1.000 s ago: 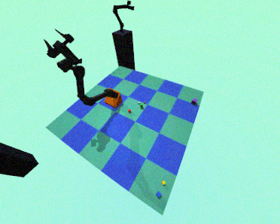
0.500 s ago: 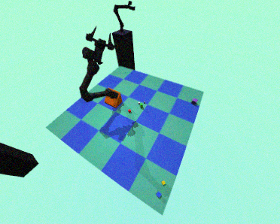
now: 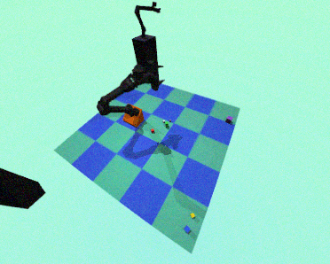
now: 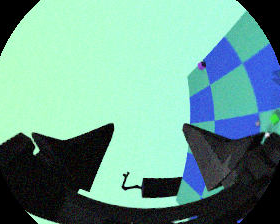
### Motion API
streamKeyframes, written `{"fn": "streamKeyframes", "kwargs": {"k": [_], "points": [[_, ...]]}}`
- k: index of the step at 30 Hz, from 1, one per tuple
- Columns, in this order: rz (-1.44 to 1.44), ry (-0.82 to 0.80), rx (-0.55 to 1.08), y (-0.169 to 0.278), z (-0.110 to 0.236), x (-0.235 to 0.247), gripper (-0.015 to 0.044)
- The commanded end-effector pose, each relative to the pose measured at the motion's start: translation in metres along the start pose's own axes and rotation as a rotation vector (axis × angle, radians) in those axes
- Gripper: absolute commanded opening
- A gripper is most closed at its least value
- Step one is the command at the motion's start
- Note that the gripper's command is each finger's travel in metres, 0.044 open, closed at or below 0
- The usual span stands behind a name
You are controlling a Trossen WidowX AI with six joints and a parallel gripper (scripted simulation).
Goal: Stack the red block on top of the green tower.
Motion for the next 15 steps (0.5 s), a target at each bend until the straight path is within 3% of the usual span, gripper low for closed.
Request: {"fn": "streamKeyframes", "kwargs": {"k": [1, 8, 15], "points": [[-0.064, 0.212, -0.073, -0.020, -0.014, -0.052, 0.0440], [-0.172, 0.629, -0.207, -0.054, -0.013, -0.154, 0.0440], [-0.250, 1.039, -0.297, -0.070, 0.019, -0.245, 0.0440]]}}
Point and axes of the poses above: the point midway between the two fingers, 35 mm back from their tips, its own z axis back along the fingers, its own x axis across the jaws, y = z × x, the point moved 4 cm from there along z, back along the fingers, and after that the axes turned 10 degrees about -z, right-handed, at the moved point
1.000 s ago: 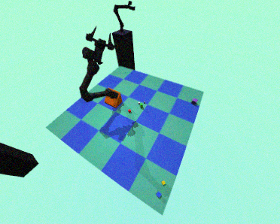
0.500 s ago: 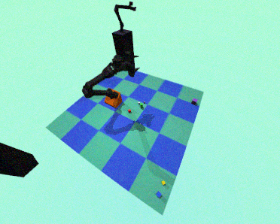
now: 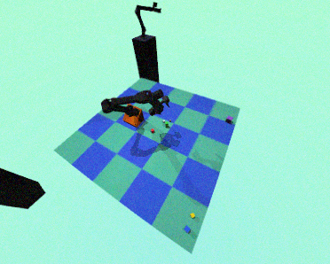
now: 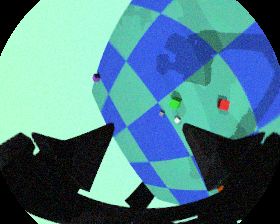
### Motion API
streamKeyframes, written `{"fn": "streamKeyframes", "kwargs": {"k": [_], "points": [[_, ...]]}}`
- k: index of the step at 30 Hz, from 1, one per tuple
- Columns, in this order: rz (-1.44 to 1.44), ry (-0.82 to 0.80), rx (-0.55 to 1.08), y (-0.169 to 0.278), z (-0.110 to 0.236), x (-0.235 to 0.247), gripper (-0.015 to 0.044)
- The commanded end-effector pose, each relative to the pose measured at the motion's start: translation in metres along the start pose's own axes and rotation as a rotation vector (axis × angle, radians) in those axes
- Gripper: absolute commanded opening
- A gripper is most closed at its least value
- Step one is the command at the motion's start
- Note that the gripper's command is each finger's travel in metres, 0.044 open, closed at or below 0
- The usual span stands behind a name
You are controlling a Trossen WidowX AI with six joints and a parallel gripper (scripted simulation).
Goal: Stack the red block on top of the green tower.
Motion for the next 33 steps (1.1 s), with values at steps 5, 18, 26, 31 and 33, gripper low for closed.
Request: {"fn": "streamKeyframes", "kwargs": {"k": [5, 18, 26, 31, 33], "points": [[-0.031, 0.401, -0.082, -0.026, -0.034, -0.083, 0.0440], [-0.021, 0.619, -0.108, -0.040, -0.036, -0.132, 0.0440], [-0.021, 0.620, -0.110, -0.044, -0.068, -0.155, 0.0440], [-0.021, 0.620, -0.110, -0.044, -0.070, -0.155, 0.0440], [-0.021, 0.620, -0.110, -0.045, -0.072, -0.156, 0.0440]]}}
Point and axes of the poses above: the point midway between the two fingers, 35 mm back from their tips, its own z axis back along the fingers, its own x axis across the jaws, y = z × x, the point moved 4 cm from there along z, back along the fingers, and after that the axes turned 10 degrees about -z, right-handed, at the moved point
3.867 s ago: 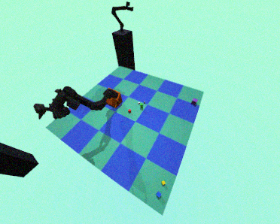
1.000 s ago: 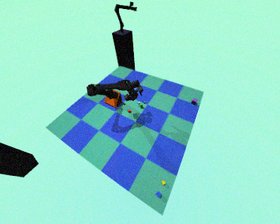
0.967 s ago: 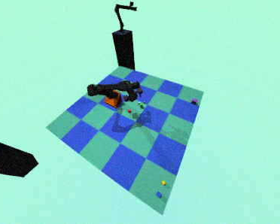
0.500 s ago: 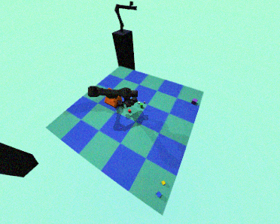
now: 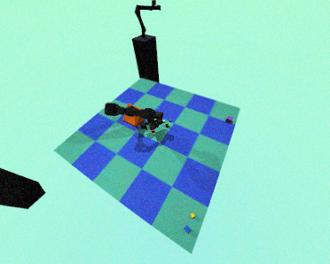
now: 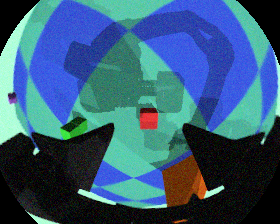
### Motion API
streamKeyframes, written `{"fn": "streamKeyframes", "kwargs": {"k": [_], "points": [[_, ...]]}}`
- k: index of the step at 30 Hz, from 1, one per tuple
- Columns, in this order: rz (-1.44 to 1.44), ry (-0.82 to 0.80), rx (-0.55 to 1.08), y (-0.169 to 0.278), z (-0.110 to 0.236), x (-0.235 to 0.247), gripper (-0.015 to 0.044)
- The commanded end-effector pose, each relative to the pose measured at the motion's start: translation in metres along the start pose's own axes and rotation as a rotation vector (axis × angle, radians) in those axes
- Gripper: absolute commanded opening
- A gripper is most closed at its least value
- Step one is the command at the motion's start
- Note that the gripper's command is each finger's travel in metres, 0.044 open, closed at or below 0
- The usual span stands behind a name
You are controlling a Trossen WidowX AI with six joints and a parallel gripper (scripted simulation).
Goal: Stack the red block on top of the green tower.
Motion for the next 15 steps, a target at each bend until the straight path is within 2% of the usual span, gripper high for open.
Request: {"fn": "streamKeyframes", "kwargs": {"k": [1, 15], "points": [[0.010, 0.005, -0.002, 0.001, -0.005, -0.001, 0.0440], [0.010, 0.005, -0.003, 0.001, -0.027, -0.001, 0.0440]]}}
Point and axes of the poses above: the point midway between the two fingers, 35 mm back from their tips, its own z axis back along the fingers, its own x axis across the jaws, y = z × x, the point moved 4 cm from there along z, back along the fingers, and after that the axes turned 10 degrees about -z, right-handed, at the moved point
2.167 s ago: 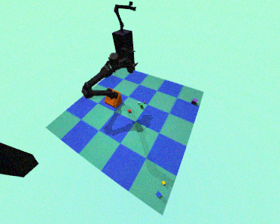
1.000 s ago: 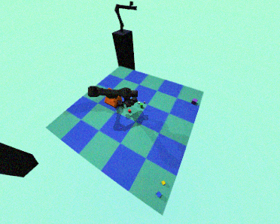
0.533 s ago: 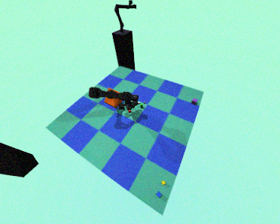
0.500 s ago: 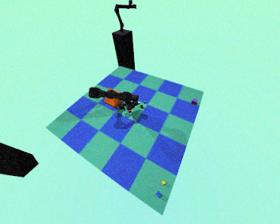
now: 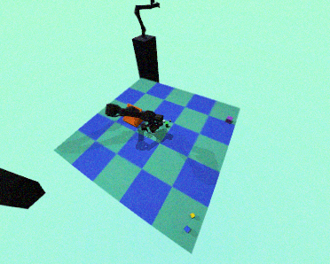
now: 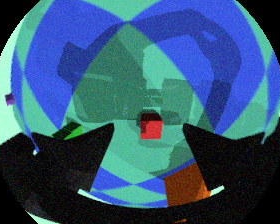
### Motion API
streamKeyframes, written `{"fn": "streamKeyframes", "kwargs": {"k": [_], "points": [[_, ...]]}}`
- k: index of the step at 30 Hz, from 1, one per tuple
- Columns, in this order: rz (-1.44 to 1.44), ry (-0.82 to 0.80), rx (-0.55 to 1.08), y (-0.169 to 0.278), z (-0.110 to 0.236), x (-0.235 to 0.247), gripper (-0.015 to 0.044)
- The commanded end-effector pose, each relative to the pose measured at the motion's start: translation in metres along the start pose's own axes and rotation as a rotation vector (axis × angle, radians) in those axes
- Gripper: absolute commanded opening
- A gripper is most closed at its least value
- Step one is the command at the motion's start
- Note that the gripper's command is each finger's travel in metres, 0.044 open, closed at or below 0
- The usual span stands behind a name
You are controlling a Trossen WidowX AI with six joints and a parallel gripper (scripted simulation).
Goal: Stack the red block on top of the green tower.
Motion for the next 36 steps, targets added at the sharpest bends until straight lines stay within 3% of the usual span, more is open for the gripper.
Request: {"fn": "streamKeyframes", "kwargs": {"k": [1, 19, 31, 36], "points": [[0.013, 0.008, -0.001, 0.0020, -0.0069, -0.0021, 0.0440], [0.013, 0.009, -0.001, 0.0020, -0.0118, -0.0025, 0.0440], [0.013, 0.009, -0.001, 0.0020, -0.0118, -0.0025, 0.0125], [0.013, 0.009, -0.001, 0.0020, -0.0118, -0.0025, 0.0092]]}}
Point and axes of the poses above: the point midway between the two fingers, 35 mm back from their tips, its own z axis back along the fingers, its own x axis across the jaws, y = z × x, the point moved 4 cm from there along z, back along the fingers, and after that the axes turned 10 degrees about -z, right-handed, at the moved point
